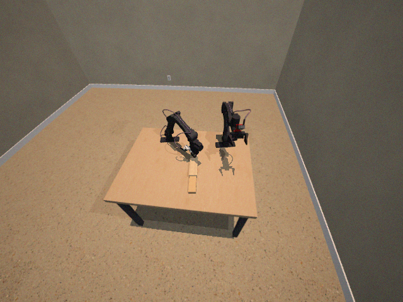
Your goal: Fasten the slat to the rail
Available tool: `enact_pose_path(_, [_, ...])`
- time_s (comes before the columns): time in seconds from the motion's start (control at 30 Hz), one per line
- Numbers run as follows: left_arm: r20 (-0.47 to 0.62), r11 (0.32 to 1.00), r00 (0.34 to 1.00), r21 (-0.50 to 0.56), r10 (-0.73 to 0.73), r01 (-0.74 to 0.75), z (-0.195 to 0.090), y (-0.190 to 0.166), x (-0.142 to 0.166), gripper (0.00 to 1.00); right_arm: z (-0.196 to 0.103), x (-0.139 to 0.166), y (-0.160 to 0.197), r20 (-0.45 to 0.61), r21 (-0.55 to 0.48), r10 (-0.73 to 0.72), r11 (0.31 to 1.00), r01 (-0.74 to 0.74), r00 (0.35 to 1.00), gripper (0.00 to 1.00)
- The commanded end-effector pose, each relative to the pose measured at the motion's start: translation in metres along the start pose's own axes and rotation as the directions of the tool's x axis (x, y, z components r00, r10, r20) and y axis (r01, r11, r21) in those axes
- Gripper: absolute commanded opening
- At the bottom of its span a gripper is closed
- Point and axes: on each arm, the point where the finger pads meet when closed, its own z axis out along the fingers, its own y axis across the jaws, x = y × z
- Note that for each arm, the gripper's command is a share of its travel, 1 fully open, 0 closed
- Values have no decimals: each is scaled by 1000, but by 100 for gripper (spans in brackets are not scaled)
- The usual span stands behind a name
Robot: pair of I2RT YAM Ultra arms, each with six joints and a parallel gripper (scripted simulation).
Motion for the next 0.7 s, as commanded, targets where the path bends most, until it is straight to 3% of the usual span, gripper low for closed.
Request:
enact_pose_path(0.0, [-34, 999, 999, 25, -21, 22, 8, -10, 1, 100, -4, 1, 2, -4, -12, 0, 1000, 0, 1000, 34])
enact_pose_path(0.67, [-322, 983, 942, 122, -93, 139, 51, -74, 47, 100, -4, 1, 2, -4, -12, 0, 1000, 0, 1000, 34])
